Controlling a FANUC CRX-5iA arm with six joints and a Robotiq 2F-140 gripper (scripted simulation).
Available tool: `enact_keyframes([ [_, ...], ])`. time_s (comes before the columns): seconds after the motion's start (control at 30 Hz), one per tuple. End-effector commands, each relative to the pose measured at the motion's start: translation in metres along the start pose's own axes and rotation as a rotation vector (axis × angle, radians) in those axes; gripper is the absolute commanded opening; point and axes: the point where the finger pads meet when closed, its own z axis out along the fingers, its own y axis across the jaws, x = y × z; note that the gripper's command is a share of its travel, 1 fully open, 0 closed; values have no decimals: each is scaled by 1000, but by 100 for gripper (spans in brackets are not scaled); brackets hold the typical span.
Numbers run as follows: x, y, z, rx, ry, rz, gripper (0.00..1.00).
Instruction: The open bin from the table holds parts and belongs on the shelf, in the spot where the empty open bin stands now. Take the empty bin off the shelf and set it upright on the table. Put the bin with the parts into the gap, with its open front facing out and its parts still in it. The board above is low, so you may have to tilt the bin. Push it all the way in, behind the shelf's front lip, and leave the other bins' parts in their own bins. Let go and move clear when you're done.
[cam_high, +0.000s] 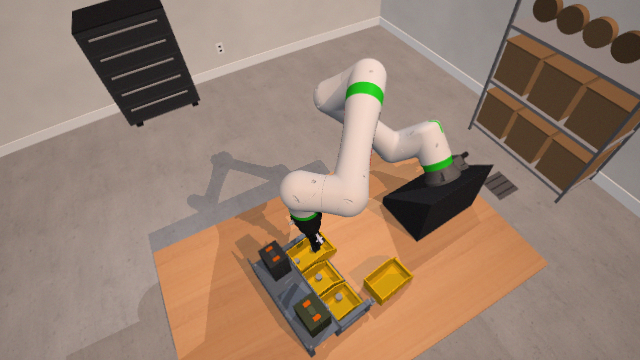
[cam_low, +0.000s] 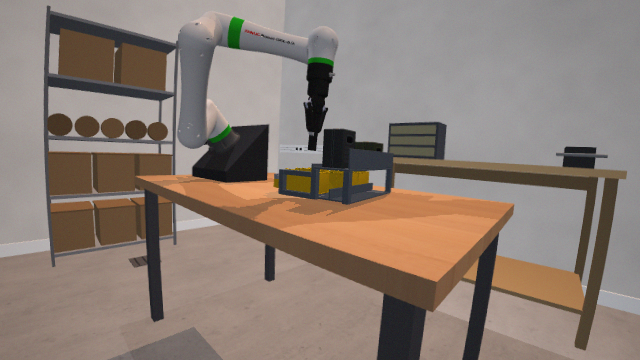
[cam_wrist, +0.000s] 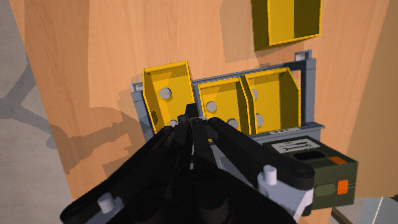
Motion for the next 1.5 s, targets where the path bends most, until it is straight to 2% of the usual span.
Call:
enact_keyframes([
  [0.0,0,0,-1,0,-2,0,10],
  [0.47,3,-2,-1,0,-4,-45,10],
  [0.67,32,-16,5,7,-19,-408,10],
  [0.73,32,-16,5,7,-19,-408,10],
  [0.77,40,-20,7,10,-25,-547,10],
  [0.97,91,-39,24,31,-22,-825,10],
  [1.1,114,-46,33,42,-16,-1024,10],
  [1.23,121,-48,36,51,-20,-1223,10],
  [1.3,121,-48,36,51,-20,-1223,10],
  [1.33,121,-48,36,55,-30,-1367,10],
  [1.47,121,-48,36,55,-51,-1539,10],
])
